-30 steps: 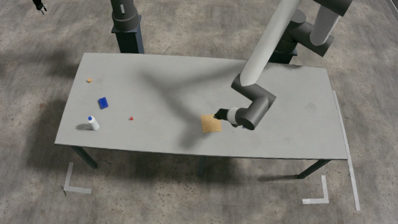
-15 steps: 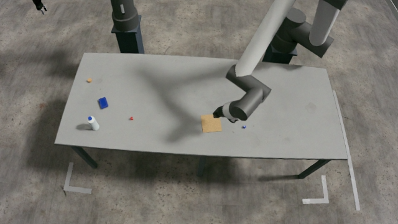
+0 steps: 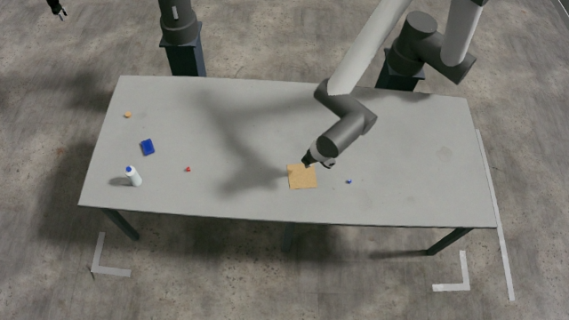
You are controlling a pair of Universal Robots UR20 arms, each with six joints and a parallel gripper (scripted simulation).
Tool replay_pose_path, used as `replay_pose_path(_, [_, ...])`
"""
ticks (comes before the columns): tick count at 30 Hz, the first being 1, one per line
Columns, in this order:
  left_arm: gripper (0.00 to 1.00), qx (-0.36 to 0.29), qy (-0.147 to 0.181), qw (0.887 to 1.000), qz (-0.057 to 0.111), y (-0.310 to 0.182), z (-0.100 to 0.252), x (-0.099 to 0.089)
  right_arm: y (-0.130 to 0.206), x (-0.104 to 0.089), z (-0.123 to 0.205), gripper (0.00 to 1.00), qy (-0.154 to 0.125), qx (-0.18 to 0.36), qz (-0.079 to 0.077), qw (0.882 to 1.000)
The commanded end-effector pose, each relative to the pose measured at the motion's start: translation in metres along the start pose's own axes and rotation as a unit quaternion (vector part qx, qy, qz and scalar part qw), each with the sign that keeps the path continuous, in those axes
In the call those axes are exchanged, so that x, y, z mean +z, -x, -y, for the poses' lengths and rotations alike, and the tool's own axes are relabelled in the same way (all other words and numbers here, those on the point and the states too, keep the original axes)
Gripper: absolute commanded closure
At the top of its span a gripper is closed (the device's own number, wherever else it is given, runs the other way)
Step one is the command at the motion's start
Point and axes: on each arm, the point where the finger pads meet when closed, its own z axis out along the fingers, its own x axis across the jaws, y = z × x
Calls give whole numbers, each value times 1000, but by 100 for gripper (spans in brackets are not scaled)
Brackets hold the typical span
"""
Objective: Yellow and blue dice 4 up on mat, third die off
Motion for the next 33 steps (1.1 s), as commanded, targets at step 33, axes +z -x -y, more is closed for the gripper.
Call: replay_pose_path(33, [66,-1,-298,955,0,0,-9,3,0,-1,0,0,0,0,0,1000])
